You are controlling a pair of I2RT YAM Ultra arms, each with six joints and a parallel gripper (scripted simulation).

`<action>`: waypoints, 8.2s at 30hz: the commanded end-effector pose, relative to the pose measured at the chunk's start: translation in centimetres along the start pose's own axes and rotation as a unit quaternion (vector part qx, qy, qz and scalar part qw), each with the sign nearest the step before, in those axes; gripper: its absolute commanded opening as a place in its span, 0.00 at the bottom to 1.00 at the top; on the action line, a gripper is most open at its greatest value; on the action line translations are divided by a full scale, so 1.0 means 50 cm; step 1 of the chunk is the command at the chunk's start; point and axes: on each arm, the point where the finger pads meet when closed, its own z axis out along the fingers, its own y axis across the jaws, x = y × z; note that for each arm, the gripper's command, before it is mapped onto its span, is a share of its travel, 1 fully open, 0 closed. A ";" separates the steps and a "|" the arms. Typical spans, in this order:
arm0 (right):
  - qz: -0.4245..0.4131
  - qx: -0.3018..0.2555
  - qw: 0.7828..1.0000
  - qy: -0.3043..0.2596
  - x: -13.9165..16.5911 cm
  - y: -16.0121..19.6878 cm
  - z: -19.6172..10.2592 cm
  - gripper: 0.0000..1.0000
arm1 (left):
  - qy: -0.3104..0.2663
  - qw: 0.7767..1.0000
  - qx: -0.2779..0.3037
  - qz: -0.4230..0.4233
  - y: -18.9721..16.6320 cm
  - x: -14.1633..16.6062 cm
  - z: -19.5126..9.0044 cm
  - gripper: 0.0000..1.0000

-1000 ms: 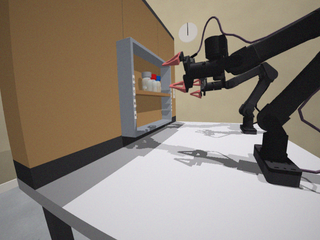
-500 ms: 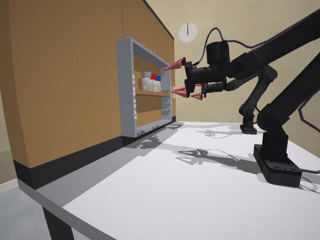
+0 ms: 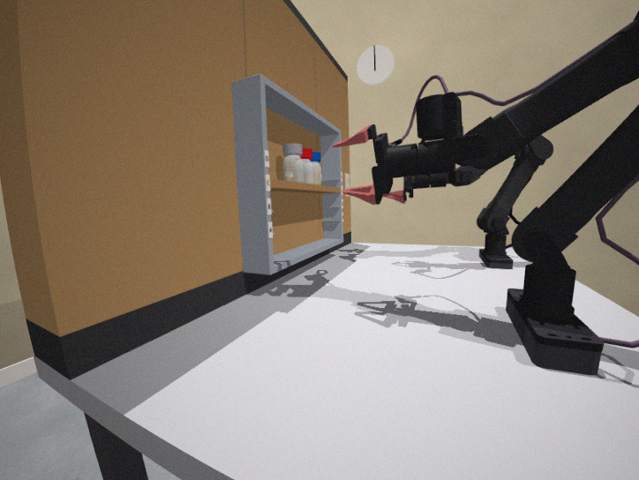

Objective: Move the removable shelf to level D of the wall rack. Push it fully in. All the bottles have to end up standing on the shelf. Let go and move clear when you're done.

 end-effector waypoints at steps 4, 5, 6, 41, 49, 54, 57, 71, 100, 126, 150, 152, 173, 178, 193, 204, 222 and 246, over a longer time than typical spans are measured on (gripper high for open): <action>-0.035 0.013 0.999 -0.003 -0.007 0.010 0.000 1.00 | -0.004 0.999 -0.018 0.040 -0.003 -0.003 -0.013 1.00; -0.040 0.013 0.999 -0.003 -0.007 0.013 -0.001 1.00 | -0.004 0.999 -0.019 0.045 -0.006 -0.003 -0.013 1.00; -0.046 0.013 0.999 -0.003 -0.007 0.015 -0.001 1.00 | -0.004 0.999 -0.019 0.050 -0.009 -0.002 -0.014 1.00; -0.199 0.014 0.980 -0.002 -0.014 0.102 -0.012 1.00 | 0.001 0.979 -0.023 0.203 -0.095 0.013 -0.035 1.00; -0.199 0.014 0.980 -0.002 -0.014 0.102 -0.012 1.00 | 0.001 0.979 -0.023 0.203 -0.095 0.013 -0.035 1.00; -0.199 0.014 0.980 -0.002 -0.014 0.102 -0.012 1.00 | 0.001 0.979 -0.023 0.203 -0.095 0.013 -0.035 1.00; -0.199 0.014 0.980 -0.002 -0.014 0.102 -0.012 1.00 | 0.001 0.979 -0.023 0.203 -0.095 0.013 -0.035 1.00; -0.199 0.014 0.980 -0.002 -0.014 0.102 -0.012 1.00 | 0.001 0.979 -0.023 0.203 -0.095 0.013 -0.035 1.00; -0.199 0.014 0.980 -0.002 -0.010 0.111 0.009 1.00 | 0.001 0.979 -0.023 0.203 -0.103 0.017 -0.015 1.00; -0.199 0.014 0.980 -0.002 0.005 0.147 0.090 1.00 | 0.001 0.979 -0.023 0.203 -0.137 0.032 0.067 1.00; -0.199 0.014 0.980 -0.002 0.018 0.176 0.157 1.00 | 0.001 0.979 -0.023 0.203 -0.165 0.045 0.135 1.00; -0.199 0.014 0.980 -0.002 0.019 0.179 0.164 1.00 | 0.001 0.979 -0.023 0.203 -0.168 0.047 0.142 1.00; -0.199 0.014 0.980 -0.002 0.024 0.191 0.191 1.00 | 0.001 0.979 -0.023 0.203 -0.179 0.052 0.169 1.00; -0.199 0.014 0.980 -0.002 0.024 0.191 0.191 1.00 | 0.001 0.979 -0.023 0.203 -0.179 0.052 0.169 1.00; -0.199 0.014 0.980 -0.002 0.024 0.191 0.191 1.00 | 0.001 0.979 -0.023 0.203 -0.179 0.052 0.169 1.00; -0.199 0.014 0.980 -0.002 0.003 0.141 0.190 1.00 | 0.001 0.979 -0.023 0.203 -0.129 0.030 0.167 1.00; -0.199 0.014 0.980 -0.002 -0.039 0.041 0.187 1.00 | 0.001 0.979 -0.023 0.203 -0.030 -0.013 0.162 1.00; -0.199 0.014 0.980 -0.002 -0.055 0.004 0.185 1.00 | 0.001 0.979 -0.023 0.203 0.007 -0.029 0.160 1.00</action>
